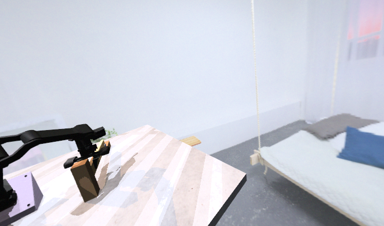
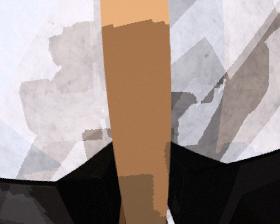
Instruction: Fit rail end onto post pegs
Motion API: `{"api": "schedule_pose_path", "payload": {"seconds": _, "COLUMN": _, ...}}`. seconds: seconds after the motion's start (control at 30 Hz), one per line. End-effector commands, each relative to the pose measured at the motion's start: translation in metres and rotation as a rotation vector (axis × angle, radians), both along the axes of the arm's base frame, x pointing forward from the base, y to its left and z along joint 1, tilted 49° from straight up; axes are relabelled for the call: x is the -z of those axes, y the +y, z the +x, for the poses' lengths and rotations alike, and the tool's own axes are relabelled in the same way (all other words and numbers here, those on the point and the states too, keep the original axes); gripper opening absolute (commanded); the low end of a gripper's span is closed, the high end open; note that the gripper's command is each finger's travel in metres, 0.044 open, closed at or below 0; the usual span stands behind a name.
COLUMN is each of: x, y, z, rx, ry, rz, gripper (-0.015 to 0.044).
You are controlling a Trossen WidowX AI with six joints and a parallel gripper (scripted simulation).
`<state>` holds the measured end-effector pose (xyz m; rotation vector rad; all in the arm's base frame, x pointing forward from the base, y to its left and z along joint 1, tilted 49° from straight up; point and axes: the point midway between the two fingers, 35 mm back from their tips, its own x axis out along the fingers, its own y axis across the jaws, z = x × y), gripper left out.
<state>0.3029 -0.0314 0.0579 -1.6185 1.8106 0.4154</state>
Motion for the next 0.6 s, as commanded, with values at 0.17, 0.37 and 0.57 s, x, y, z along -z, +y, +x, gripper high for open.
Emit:
{"api": "schedule_pose_path", "payload": {"seconds": 0.17, "x": -0.0033, "y": -0.0016, "z": -0.0009, "rx": -0.002, "ry": 0.001, "rz": 0.000, "gripper": 0.0000}}
{"api": "schedule_pose_path", "payload": {"seconds": 0.37, "x": -0.0044, "y": -0.0029, "z": -0.0015, "rx": -0.002, "ry": 0.001, "rz": 0.000, "gripper": 0.0000}}
{"api": "schedule_pose_path", "payload": {"seconds": 0.57, "x": -0.0019, "y": -0.0011, "z": -0.0007, "rx": -0.003, "ry": -0.002, "rz": 0.004, "gripper": 0.0026}}
